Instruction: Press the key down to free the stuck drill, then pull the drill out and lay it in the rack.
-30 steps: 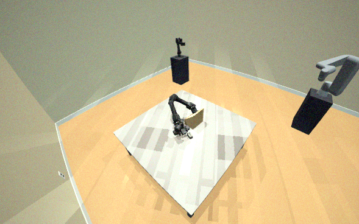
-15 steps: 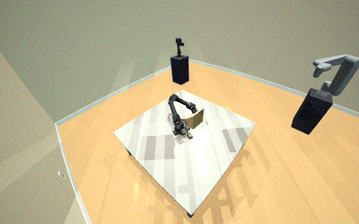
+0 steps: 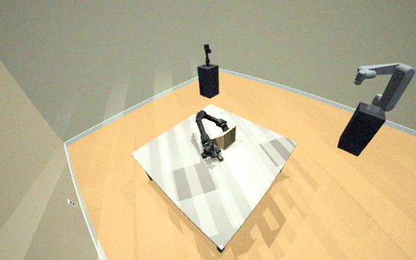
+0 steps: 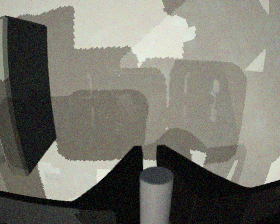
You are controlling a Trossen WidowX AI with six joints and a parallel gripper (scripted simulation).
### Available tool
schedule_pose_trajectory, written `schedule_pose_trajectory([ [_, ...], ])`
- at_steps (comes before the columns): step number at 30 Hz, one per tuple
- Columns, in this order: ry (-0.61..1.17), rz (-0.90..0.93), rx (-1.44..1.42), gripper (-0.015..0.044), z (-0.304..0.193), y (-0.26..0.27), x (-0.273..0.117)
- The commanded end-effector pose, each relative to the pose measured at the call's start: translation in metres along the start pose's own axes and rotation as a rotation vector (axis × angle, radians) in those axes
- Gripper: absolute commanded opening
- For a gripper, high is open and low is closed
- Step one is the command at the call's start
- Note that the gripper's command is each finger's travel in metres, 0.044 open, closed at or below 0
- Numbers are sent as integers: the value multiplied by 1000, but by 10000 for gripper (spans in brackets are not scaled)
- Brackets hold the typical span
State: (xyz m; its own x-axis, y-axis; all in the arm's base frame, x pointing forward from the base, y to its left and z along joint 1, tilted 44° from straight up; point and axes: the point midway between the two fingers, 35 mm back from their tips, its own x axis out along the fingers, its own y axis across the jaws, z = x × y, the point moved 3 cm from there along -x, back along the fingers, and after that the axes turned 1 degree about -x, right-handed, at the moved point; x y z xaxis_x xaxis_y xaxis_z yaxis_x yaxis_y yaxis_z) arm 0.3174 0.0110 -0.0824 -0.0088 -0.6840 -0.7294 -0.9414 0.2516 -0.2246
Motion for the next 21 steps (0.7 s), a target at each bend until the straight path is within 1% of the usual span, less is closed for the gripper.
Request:
schedule_pose_trajectory([
  [1, -2, 1, 2, 0, 8, 0, 0],
  [15, -3, 0, 3, 0, 29, -1, 1],
  [16, -1, 0, 0, 26, 23, 0, 1],
  [21, -1, 0, 0, 158, 23, 0, 1],
])
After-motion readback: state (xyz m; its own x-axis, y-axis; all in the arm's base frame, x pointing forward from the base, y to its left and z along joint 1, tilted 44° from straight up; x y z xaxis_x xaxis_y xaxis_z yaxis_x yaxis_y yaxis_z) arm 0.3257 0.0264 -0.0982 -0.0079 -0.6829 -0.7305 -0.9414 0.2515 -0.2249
